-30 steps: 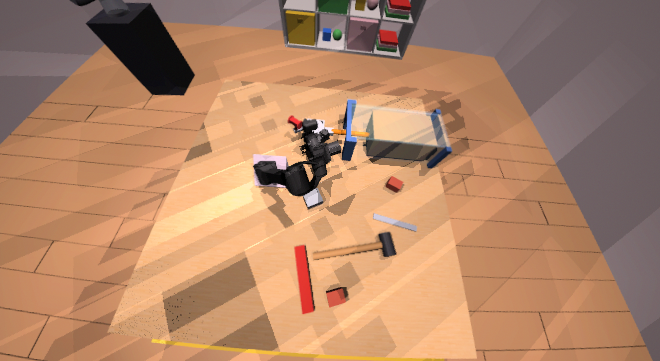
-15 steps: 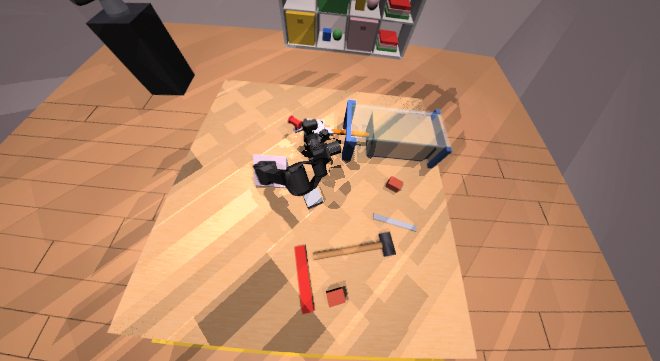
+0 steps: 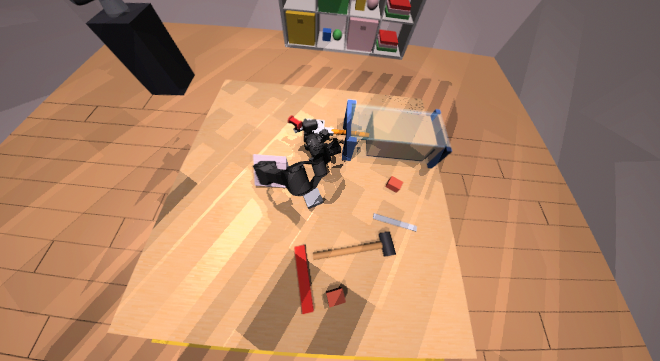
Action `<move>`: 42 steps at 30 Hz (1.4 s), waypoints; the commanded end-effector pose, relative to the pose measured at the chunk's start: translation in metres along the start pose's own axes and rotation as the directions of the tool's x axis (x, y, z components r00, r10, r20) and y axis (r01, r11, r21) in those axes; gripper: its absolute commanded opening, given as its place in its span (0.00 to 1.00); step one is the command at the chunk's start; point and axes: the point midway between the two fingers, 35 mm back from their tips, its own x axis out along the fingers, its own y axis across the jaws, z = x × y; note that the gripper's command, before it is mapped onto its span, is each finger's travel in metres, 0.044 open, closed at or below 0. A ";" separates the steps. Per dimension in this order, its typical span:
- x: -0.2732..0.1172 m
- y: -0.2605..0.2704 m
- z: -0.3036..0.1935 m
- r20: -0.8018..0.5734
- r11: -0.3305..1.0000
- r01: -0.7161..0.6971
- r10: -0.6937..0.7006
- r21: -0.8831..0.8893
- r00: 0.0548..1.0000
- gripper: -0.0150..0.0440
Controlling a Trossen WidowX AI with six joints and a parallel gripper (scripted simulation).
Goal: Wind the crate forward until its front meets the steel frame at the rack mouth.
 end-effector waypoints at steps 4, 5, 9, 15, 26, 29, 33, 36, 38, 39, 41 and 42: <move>0.000 -0.003 0.001 0.003 1.000 0.015 -0.015 -0.001 1.000 0.66; 0.000 -0.003 0.001 0.003 1.000 0.015 -0.015 -0.001 1.000 0.66; 0.000 0.004 -0.002 0.000 1.000 0.000 0.000 0.000 1.000 0.66; 0.000 0.004 -0.002 0.000 1.000 0.000 0.000 0.000 1.000 0.66; 0.000 0.004 -0.002 0.000 1.000 0.000 0.000 0.000 1.000 0.66; 0.000 0.004 -0.002 0.000 1.000 0.000 0.000 0.000 1.000 0.66; 0.000 0.004 -0.002 0.000 1.000 0.000 0.000 0.000 1.000 0.66; 0.000 0.004 -0.002 0.000 1.000 0.000 0.000 0.000 1.000 0.66; 0.000 0.004 -0.002 0.000 1.000 0.000 0.000 0.000 1.000 0.66; 0.000 0.004 -0.002 0.000 1.000 0.000 0.000 0.000 1.000 0.66; 0.000 0.004 -0.002 0.000 1.000 0.000 0.000 0.000 1.000 0.66; 0.000 0.004 -0.002 0.000 1.000 0.000 0.000 0.000 1.000 0.66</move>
